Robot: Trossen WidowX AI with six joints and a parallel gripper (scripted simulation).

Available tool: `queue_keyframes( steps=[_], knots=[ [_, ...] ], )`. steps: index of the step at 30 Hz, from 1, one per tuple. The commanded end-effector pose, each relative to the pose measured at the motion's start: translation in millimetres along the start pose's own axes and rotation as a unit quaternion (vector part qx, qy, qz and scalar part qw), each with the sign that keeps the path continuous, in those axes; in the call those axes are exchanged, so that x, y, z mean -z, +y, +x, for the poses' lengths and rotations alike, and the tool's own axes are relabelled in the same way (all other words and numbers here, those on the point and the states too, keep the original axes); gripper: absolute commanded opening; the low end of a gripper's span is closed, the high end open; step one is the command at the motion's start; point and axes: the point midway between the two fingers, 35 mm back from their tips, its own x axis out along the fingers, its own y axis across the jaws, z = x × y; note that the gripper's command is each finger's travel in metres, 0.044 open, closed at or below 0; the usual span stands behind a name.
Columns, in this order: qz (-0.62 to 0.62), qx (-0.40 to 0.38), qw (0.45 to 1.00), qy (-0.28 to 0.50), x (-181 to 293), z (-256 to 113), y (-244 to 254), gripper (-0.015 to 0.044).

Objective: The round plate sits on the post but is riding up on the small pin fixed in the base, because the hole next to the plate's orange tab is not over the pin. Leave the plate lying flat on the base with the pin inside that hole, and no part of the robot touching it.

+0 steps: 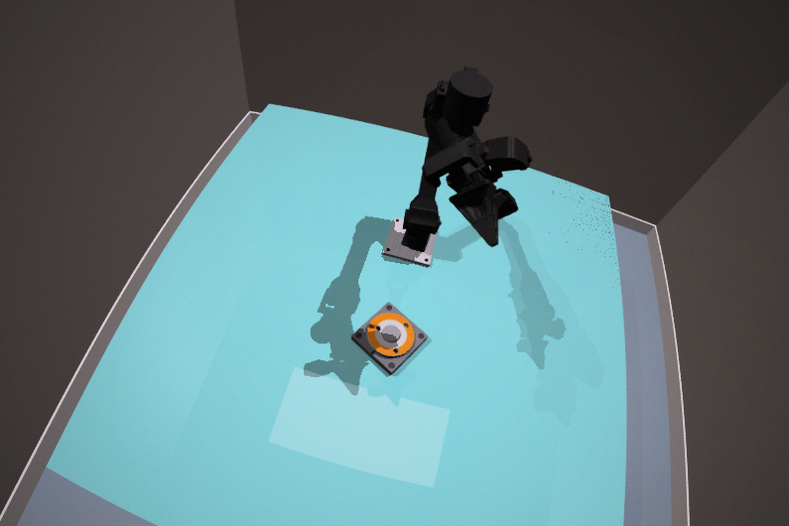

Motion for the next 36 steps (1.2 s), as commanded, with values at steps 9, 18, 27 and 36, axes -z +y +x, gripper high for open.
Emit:
queue_keyframes(
  steps=[9, 18, 27, 36],
  knots=[
    [0.283, -0.101, 0.887, 0.350, 194.9, 36.4, 94.5, 0.0000],
    [0.437, -0.112, 0.628, 0.634, 308.0, -32.2, 190.3, 0.0000],
    [0.440, -0.111, 0.617, 0.643, 314.5, -32.3, 188.4, 0.0000],
    [0.440, -0.111, 0.617, 0.643, 333.1, -25.8, 201.8, 0.0000]
  ],
)
